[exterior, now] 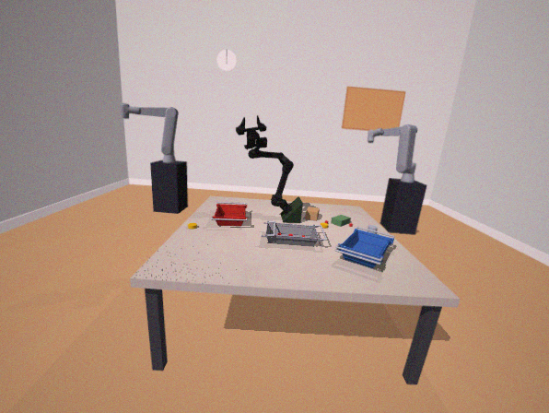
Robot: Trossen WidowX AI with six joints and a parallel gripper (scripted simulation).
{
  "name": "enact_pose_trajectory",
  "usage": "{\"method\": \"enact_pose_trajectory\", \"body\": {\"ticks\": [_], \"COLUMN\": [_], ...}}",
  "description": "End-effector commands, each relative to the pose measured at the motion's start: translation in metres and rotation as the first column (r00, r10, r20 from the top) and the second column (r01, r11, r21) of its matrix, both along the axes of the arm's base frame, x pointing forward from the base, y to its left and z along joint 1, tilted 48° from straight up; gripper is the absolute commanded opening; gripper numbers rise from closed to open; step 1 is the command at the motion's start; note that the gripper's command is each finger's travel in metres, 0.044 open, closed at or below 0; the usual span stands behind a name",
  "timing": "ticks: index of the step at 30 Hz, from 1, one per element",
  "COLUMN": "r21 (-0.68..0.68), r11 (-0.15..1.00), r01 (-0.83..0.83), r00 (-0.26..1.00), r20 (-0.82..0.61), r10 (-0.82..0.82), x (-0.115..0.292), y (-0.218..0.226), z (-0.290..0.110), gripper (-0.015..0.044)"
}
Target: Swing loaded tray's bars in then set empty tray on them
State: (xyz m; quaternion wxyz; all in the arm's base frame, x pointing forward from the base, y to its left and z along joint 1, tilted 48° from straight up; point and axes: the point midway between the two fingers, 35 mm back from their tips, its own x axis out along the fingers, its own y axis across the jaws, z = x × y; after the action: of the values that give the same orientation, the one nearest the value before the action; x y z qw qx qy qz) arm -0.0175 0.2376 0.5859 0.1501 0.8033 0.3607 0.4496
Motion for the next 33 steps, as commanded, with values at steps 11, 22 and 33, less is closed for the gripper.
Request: {"method": "enact_pose_trajectory", "body": {"ticks": [11,22,33], "r21": [0.0,0.0,0.0], "r11": [1.0,1.0,1.0], "r01": [0.0,0.0,0.0], "r00": [1.0,1.0,1.0], "r20": [0.0,0.0,0.0], "r10": [0.0,0.0,0.0], "x": [0.0,0.0,0.0], "y": [0.0,0.0,0.0], "z": [0.0,0.0,0.0], "gripper": [0.0111,0.0086,0.0086]}}
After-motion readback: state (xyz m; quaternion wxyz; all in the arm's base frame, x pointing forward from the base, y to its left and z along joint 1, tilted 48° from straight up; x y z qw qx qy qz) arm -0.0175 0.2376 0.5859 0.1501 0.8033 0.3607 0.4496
